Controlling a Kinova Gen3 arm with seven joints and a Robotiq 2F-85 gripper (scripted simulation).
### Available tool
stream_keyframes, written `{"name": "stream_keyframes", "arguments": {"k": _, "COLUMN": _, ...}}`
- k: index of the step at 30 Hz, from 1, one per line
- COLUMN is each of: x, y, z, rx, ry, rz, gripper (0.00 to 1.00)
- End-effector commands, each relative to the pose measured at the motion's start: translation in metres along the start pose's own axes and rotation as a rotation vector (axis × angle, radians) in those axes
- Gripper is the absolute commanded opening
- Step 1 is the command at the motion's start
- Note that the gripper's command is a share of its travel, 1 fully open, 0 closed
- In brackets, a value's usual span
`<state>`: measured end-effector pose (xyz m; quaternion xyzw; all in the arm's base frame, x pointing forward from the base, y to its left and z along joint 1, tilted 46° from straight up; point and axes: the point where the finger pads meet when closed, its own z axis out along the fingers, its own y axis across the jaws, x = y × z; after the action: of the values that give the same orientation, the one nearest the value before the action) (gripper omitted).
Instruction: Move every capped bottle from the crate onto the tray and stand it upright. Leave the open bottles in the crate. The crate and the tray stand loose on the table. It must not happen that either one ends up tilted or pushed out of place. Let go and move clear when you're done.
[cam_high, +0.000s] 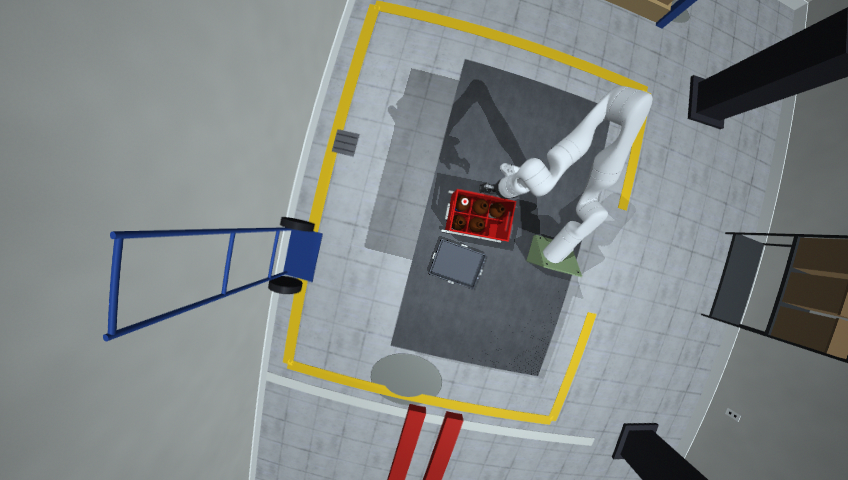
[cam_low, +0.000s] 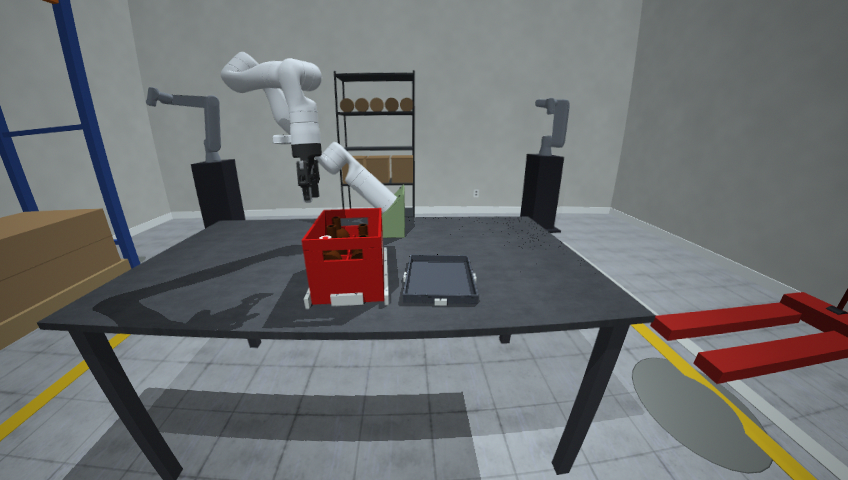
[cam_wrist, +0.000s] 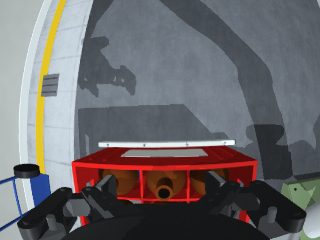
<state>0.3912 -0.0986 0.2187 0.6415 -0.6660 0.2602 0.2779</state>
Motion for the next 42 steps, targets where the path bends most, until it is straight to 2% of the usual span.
{"name": "stream_keyframes", "arguments": {"k": 1, "x": -0.01, "y": -0.002, "z": 0.002, "rx": -0.012, "ry": 0.004, "rz": -0.004, "gripper": 1.0}}
{"name": "stream_keyframes", "arguments": {"k": 12, "x": -0.045, "y": -0.006, "z": 0.011, "rx": -0.075, "ry": 0.021, "rz": 0.015, "gripper": 1.0}}
{"name": "stream_keyframes", "arguments": {"k": 15, "x": -0.04, "y": -0.005, "z": 0.009, "rx": -0.067, "ry": 0.017, "rz": 0.027, "gripper": 1.0}}
{"name": "stream_keyframes", "arguments": {"k": 29, "x": -0.069, "y": -0.007, "z": 0.014, "rx": -0.075, "ry": 0.021, "rz": 0.015, "gripper": 1.0}}
{"name": "stream_keyframes", "arguments": {"k": 42, "x": -0.07, "y": -0.006, "z": 0.014, "rx": -0.075, "ry": 0.021, "rz": 0.015, "gripper": 1.0}}
